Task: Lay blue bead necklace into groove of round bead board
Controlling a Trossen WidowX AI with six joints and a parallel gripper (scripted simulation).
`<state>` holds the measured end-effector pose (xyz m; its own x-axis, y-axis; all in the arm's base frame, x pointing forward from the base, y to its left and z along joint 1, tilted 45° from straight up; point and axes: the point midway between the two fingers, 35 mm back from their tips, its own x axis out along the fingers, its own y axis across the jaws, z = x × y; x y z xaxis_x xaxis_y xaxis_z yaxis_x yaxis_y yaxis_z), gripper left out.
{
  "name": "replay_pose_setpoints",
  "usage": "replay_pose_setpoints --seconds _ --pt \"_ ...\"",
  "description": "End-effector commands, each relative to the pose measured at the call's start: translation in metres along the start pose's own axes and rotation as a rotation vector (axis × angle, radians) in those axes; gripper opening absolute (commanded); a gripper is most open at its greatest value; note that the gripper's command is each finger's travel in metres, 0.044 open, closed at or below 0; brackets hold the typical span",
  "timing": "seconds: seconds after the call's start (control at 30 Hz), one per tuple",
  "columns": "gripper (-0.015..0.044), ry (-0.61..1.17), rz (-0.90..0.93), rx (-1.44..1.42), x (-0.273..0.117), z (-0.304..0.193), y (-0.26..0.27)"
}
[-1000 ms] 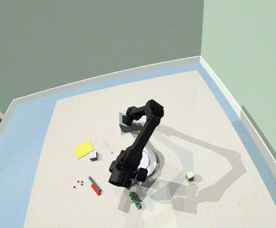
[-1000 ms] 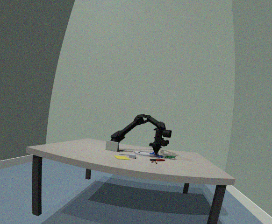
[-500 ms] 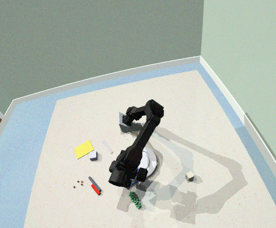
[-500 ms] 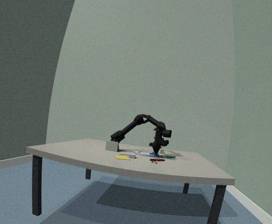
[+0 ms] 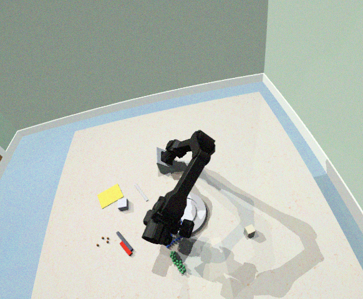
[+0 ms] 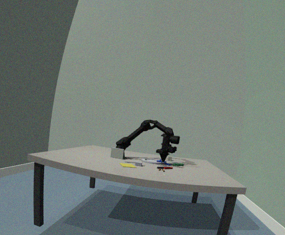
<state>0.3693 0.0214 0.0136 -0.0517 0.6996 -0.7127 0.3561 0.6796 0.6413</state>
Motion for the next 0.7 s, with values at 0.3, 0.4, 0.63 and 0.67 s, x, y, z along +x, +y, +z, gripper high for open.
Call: replay_pose_setpoints --seconds 0.3,0.4,0.63,0.67 --pt "0.0 -0.003 0.003 0.0 -0.022 -0.006 -0.002" --pt "0.0 -0.003 0.003 0.0 -0.022 -0.015 -0.004" --pt "0.0 -0.002 0.002 0.001 -0.022 -0.036 -0.01" --pt "0.0 -0.002 0.002 0.001 -0.022 -0.039 -0.011"
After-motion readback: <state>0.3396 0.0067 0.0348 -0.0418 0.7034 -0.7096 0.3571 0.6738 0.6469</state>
